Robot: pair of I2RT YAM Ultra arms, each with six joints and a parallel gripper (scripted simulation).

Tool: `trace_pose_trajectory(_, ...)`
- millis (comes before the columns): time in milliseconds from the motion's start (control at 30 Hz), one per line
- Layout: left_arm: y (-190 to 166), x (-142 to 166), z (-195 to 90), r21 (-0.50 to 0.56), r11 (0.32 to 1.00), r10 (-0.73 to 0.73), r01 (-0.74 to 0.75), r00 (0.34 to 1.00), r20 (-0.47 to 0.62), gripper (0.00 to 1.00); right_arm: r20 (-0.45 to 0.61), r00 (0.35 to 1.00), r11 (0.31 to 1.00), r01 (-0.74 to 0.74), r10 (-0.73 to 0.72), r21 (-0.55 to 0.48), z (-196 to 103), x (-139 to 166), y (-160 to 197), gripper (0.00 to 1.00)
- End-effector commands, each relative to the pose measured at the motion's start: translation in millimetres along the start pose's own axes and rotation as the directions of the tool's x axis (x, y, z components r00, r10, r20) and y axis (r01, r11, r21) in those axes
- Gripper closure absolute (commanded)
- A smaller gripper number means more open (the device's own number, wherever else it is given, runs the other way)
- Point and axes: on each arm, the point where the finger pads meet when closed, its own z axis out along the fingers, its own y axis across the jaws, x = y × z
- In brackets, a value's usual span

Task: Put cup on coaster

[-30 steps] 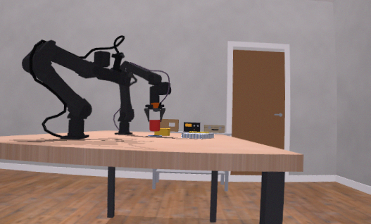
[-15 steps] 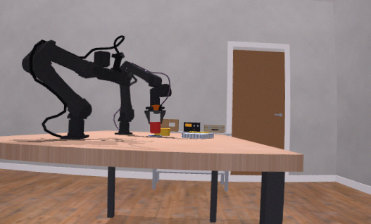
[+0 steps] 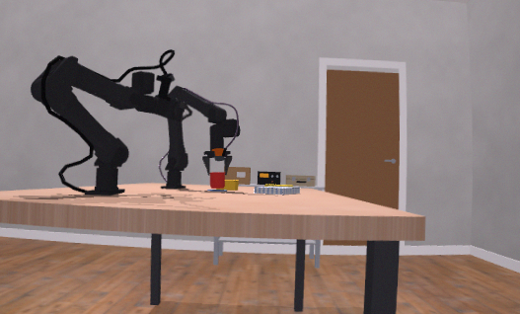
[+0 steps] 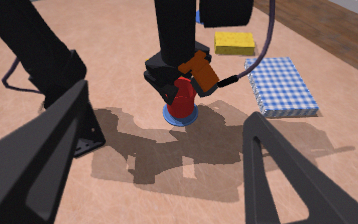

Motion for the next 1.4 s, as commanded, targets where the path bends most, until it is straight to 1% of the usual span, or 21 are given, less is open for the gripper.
trace_pose_trajectory(0, 2, -1, 6, -0.003, 1.000, -0.006, 0.006, 1.000, -0.007, 1.00, 0.015, 1.000, 1.000, -0.003, 0.003, 0.007, -4, -3, -2, 0.00)
trace_pose_trajectory(467, 2, -1, 7, -0.001, 1.000, -0.006, 0.006, 1.000, -0.008, 1.00, 0.015, 1.000, 1.000, -0.003, 0.003, 0.007, -4, -3, -2, 0.00)
trace_pose_trajectory(667, 2, -2, 4, -0.003, 1.000, -0.002, 0.002, 1.000, 0.001, 0.32, 0.015, 1.000, 1.000, -0.003, 0.003, 0.007, -4, -3, -2, 0.00)
trace_pose_trajectory(733, 2, -2, 4, -0.003, 1.000, -0.002, 0.002, 1.000, 0.001, 0.32, 0.015, 1.000, 1.000, -0.003, 0.003, 0.007, -4, -3, -2, 0.00)
trace_pose_trajectory(767, 2, -2, 4, -0.003, 1.000, -0.002, 0.002, 1.000, 0.001, 0.21, 0.015, 1.000, 1.000, -0.003, 0.003, 0.007, -4, -3, -2, 0.00)
trace_pose_trajectory(800, 2, -2, 4, -0.003, 1.000, -0.002, 0.002, 1.000, 0.001, 0.17, 0.015, 1.000, 1.000, -0.003, 0.003, 0.007, -4, -3, -2, 0.00)
trace_pose_trajectory(833, 2, -1, 2, 0.001, 1.000, -0.006, 0.006, 1.000, -0.010, 0.05, 0.015, 1.000, 1.000, -0.003, 0.003, 0.007, -4, -3, -2, 0.00)
trace_pose_trajectory(867, 2, -2, -2, -0.006, 1.000, -0.006, 0.006, 1.000, -0.003, 0.00, 0.015, 1.000, 1.000, -0.003, 0.003, 0.007, -4, -3, -2, 0.00)
trace_pose_trajectory(1167, 1, -2, -59, -0.012, 1.000, -0.003, 0.003, 1.000, 0.004, 0.00, 0.015, 1.000, 1.000, -0.003, 0.003, 0.007, -4, -3, -2, 0.00)
trace_pose_trajectory(1300, 2, -6, -61, -0.015, 1.000, -0.009, 0.009, 1.000, 0.024, 0.00, 0.001, 1.000, 1.000, 0.003, -0.003, 0.013, -4, 1, -4, 0.00)
trace_pose_trajectory(1367, 4, -11, -59, -0.010, 0.998, -0.068, 0.069, 0.995, 0.069, 0.00, 0.007, 1.000, 0.999, 0.026, -0.027, 0.026, -2, -8, -6, 0.00)
